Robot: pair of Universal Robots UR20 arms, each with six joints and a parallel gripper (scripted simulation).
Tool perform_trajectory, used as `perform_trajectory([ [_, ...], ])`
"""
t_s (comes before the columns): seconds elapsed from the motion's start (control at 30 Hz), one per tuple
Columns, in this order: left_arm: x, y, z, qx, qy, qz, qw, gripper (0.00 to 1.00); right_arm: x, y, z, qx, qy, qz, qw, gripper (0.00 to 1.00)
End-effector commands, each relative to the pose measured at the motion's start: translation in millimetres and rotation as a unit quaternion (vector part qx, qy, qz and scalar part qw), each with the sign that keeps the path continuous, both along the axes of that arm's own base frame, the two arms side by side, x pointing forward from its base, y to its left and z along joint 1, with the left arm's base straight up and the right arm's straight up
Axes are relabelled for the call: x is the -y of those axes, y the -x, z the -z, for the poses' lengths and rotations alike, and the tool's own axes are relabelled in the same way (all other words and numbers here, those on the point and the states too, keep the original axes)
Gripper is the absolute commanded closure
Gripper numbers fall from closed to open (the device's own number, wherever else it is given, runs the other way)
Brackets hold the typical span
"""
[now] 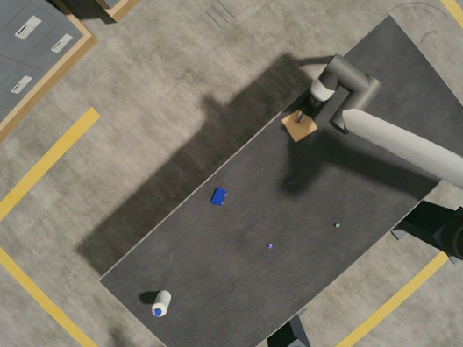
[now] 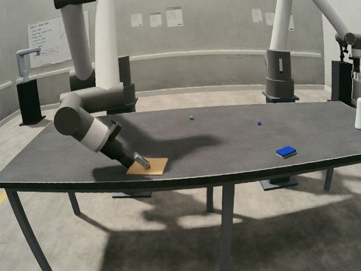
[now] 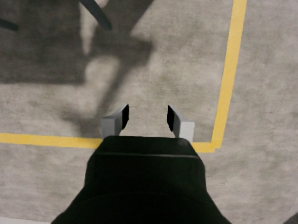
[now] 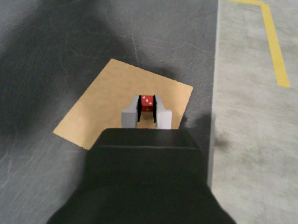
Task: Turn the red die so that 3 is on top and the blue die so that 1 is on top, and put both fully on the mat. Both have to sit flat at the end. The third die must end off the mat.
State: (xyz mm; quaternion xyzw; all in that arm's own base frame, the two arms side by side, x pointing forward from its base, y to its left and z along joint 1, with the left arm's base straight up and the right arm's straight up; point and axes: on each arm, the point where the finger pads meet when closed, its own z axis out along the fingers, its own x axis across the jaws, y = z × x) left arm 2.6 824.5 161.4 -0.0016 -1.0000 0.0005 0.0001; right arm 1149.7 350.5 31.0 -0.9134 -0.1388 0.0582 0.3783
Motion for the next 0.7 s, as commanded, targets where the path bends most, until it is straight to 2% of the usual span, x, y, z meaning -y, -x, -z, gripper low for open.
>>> perform_trajectory([
  [0.0,-0.4,-0.1,-0.5,0.000,0.000,0.000,1.000,0.00,-0.1,-0.5,-1.1,0.001,0.000,0.000,1.000,0.66],
  [0.67,-0.4,-0.1,-0.5,0.000,0.000,0.000,1.000,0.00,-0.1,-0.5,3.1,0.001,0.000,0.000,1.000,0.66],
])
